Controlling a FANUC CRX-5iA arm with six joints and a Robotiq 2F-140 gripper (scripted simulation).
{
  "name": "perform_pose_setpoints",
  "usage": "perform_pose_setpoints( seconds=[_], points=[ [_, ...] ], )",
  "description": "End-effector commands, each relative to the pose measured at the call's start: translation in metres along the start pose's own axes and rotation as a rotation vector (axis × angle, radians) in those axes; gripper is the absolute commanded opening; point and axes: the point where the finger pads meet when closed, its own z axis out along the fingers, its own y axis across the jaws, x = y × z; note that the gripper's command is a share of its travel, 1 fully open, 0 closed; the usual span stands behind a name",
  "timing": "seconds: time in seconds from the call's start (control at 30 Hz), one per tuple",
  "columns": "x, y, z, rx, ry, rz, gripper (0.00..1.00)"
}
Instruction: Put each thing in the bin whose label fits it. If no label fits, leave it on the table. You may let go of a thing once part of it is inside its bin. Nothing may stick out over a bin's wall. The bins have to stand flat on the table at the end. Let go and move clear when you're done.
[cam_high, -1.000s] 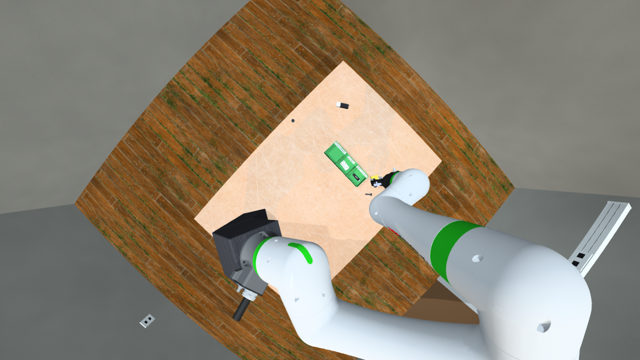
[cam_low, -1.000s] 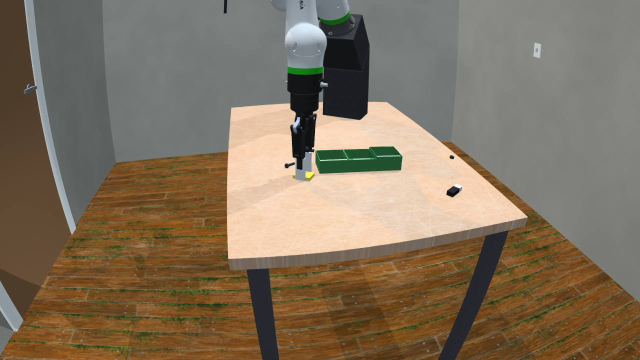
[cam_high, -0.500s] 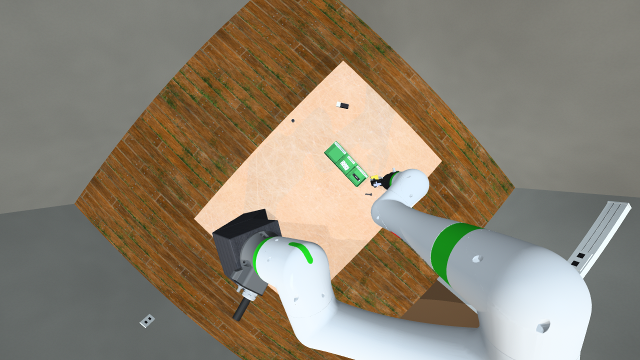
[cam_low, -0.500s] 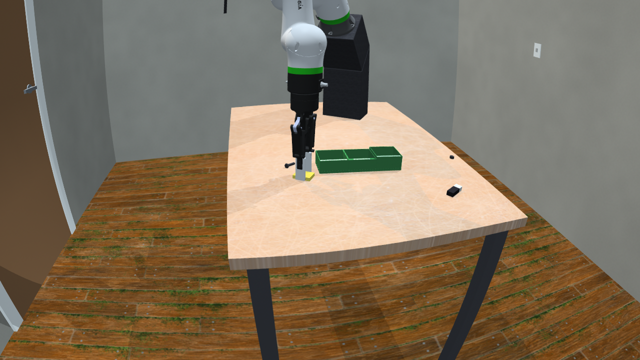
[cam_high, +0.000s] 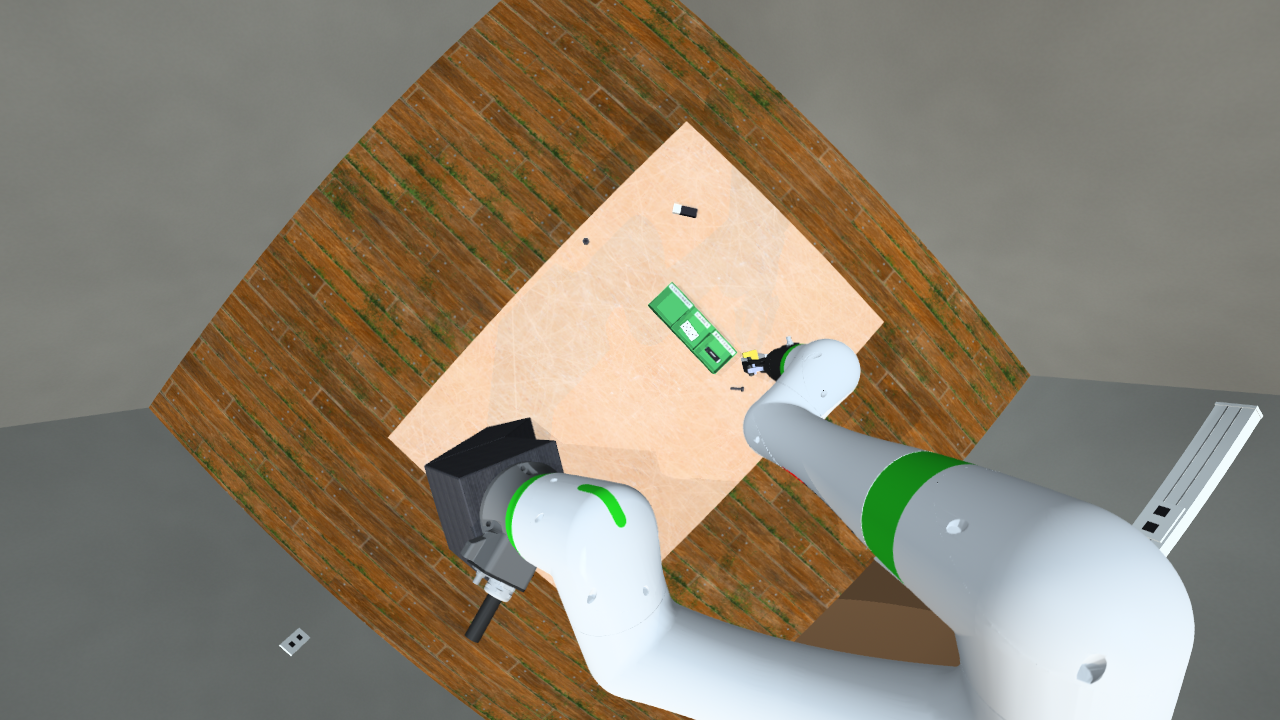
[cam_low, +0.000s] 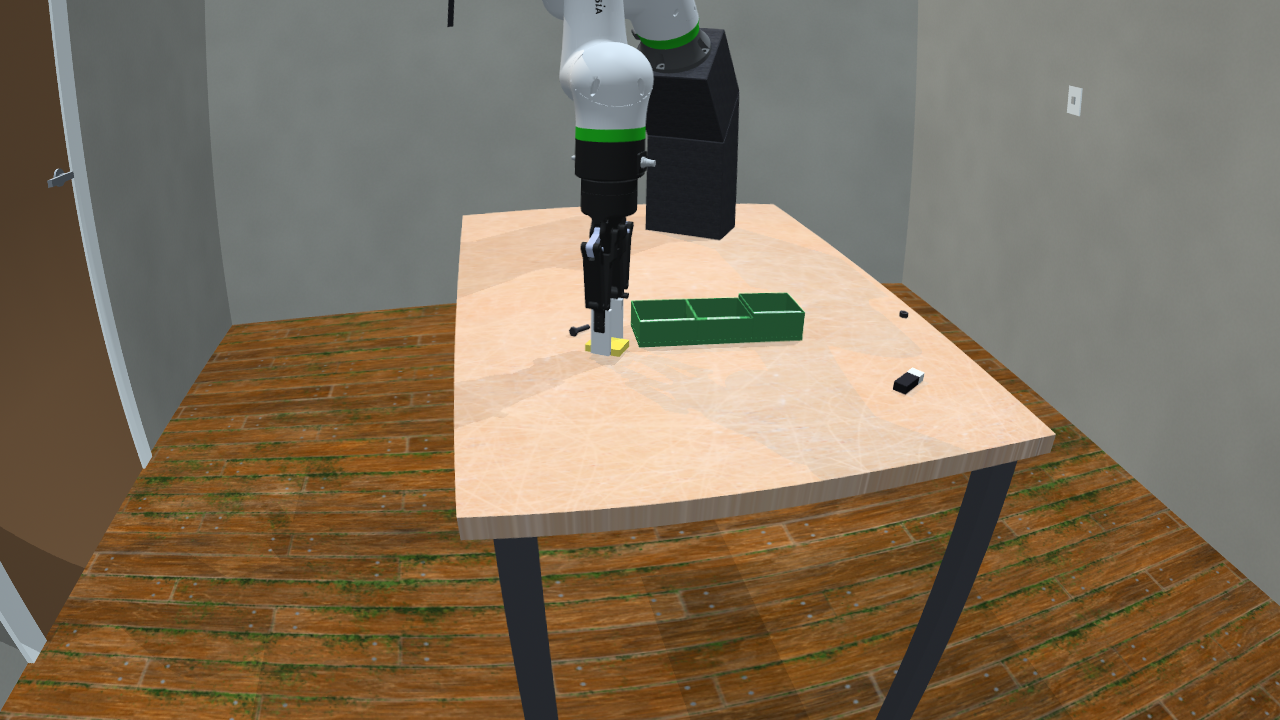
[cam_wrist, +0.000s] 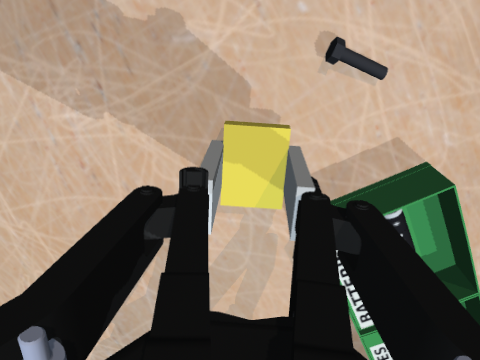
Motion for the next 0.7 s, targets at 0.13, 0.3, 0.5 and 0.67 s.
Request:
perform_pose_setpoints(
  seconds=[0.13,0.3,0.5,0.67],
  points=[
    [0.000,0.000,-0.018,-0.004,0.002,0.000,0.29],
    [0.000,0.000,-0.034,-0.004,0.002,0.000,0.29],
    [0.000,0.000,-0.051,-0.004,0.002,0.000,0.29],
    [0.000,0.000,-0.051,-0.004,0.002,0.000,0.29]
  ],
)
